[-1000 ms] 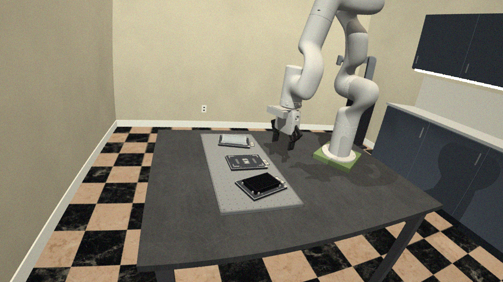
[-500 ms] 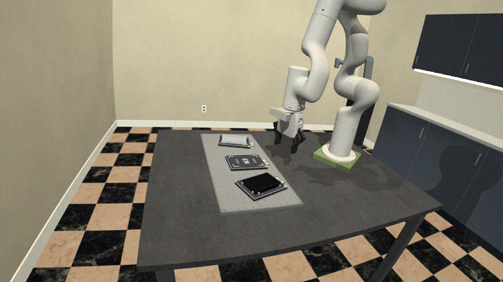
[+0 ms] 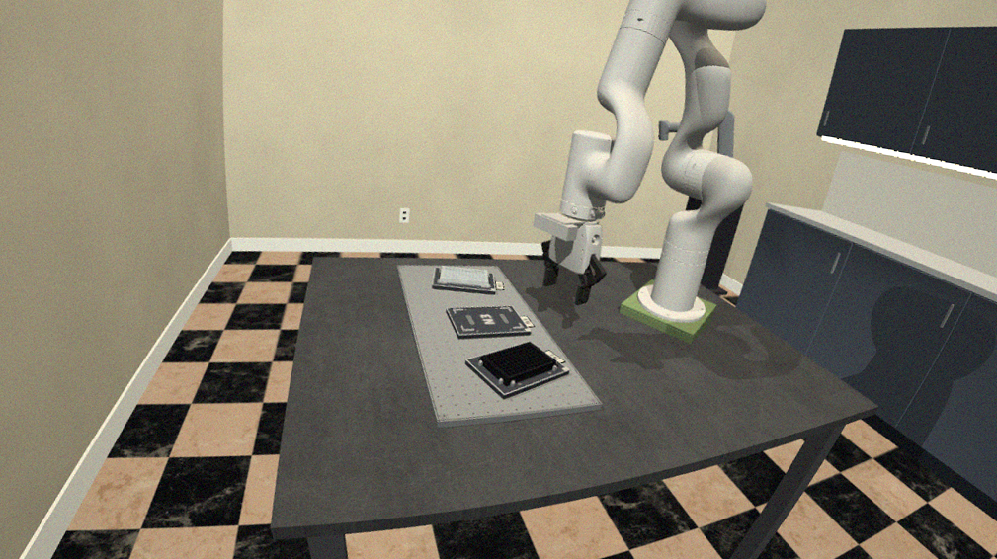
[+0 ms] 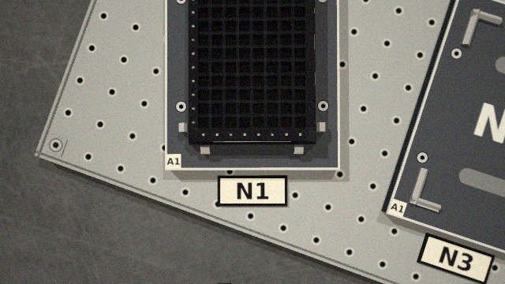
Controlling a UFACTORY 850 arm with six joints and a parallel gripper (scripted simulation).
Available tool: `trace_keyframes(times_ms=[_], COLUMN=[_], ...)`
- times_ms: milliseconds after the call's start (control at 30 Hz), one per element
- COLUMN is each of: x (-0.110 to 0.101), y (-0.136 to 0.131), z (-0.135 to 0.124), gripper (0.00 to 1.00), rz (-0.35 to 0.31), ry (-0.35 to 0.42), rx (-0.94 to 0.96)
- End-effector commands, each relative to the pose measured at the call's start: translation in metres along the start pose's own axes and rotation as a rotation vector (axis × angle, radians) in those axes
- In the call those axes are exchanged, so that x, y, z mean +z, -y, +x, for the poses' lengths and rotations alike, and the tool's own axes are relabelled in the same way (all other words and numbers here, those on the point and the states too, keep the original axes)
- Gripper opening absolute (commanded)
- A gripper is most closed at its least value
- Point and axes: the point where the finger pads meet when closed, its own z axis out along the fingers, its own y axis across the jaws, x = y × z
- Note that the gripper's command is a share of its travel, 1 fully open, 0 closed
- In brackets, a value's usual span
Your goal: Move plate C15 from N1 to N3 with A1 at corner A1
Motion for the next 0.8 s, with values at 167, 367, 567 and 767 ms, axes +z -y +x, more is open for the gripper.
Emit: trace_keyframes(times_ms=[167,367,567,767], x=[-0.001,-0.001,-0.001,-0.001], y=[0.000,0.000,0.000,0.005], z=[0.001,0.001,0.001,0.020], gripper=[1.00,1.00,1.00,1.00], rz=[0.000,0.000,0.000,0.000], ry=[-0.002,-0.002,-0.002,-0.002], rx=[0.000,0.000,0.000,0.000])
